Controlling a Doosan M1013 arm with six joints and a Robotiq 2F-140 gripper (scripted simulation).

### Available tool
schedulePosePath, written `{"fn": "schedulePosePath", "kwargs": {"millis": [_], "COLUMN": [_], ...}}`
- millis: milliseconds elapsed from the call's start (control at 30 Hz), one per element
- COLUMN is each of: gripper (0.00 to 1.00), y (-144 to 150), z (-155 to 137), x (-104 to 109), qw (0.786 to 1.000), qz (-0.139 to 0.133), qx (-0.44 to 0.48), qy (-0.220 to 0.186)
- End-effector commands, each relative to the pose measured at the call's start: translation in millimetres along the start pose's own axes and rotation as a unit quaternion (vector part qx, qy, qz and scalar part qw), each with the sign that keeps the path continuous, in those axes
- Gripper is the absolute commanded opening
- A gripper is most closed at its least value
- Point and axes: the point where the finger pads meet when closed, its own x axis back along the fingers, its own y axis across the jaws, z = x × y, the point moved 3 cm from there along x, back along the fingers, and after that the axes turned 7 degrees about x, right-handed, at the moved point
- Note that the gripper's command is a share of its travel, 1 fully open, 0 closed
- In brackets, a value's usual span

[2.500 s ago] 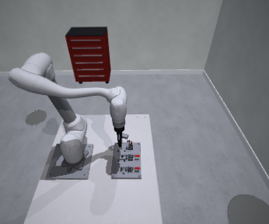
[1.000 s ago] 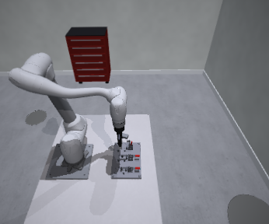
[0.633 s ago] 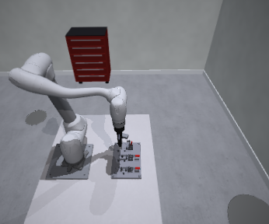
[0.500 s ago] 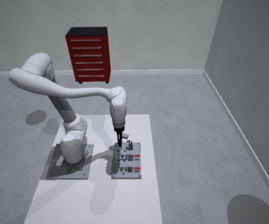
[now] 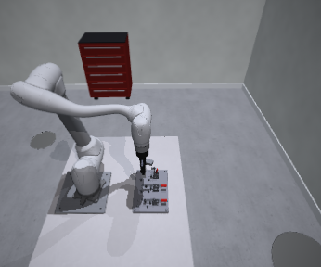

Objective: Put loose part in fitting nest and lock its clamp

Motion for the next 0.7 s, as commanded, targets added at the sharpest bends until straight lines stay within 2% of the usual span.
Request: {"fn": "schedulePosePath", "kwargs": {"millis": [0, 667], "gripper": [0.35, 0.35], "y": [0.0, 0.5], "z": [0.0, 4.3], "x": [0.0, 0.0], "qw": [1.000, 1.000], "qz": [0.000, 0.000], "qx": [0.000, 0.000], "qy": [0.000, 0.000]}}
